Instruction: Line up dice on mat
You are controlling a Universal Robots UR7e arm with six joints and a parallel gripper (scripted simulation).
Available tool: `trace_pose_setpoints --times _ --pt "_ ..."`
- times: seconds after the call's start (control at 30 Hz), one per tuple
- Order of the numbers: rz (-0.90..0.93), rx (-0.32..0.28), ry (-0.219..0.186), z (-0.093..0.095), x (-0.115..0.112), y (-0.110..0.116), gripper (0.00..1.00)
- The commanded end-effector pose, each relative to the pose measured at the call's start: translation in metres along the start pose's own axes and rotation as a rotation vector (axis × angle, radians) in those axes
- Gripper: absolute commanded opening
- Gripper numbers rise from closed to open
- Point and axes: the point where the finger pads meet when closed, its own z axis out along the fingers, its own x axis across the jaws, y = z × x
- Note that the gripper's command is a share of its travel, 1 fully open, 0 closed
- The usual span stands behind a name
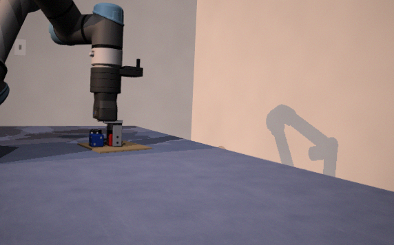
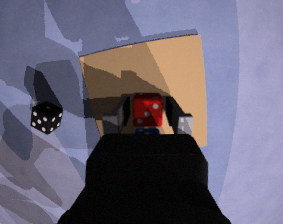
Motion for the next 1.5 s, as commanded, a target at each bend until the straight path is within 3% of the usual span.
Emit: trace_pose_setpoints --times 0.0,0.33,0.67,0.73,1.0,1.17,1.2,1.47 --pt "0.0 0.001 0.001 0.0 0.0 0.0 0.87" --pt "0.0 0.001 0.001 -0.008 0.0 0.0 0.87" --pt "0.0 0.001 0.001 -0.055 0.0 0.0 0.87" --pt "0.0 0.001 0.001 -0.055 0.0 0.0 0.87" --pt "0.0 0.001 0.001 -0.087 0.0 0.0 0.87" --pt "0.0 0.001 0.001 -0.09 0.0 0.0 0.87" --pt "0.0 0.001 0.001 -0.09 0.0 0.0 1.0" --pt "0.0 0.001 0.001 -0.09 0.0 0.0 1.0"
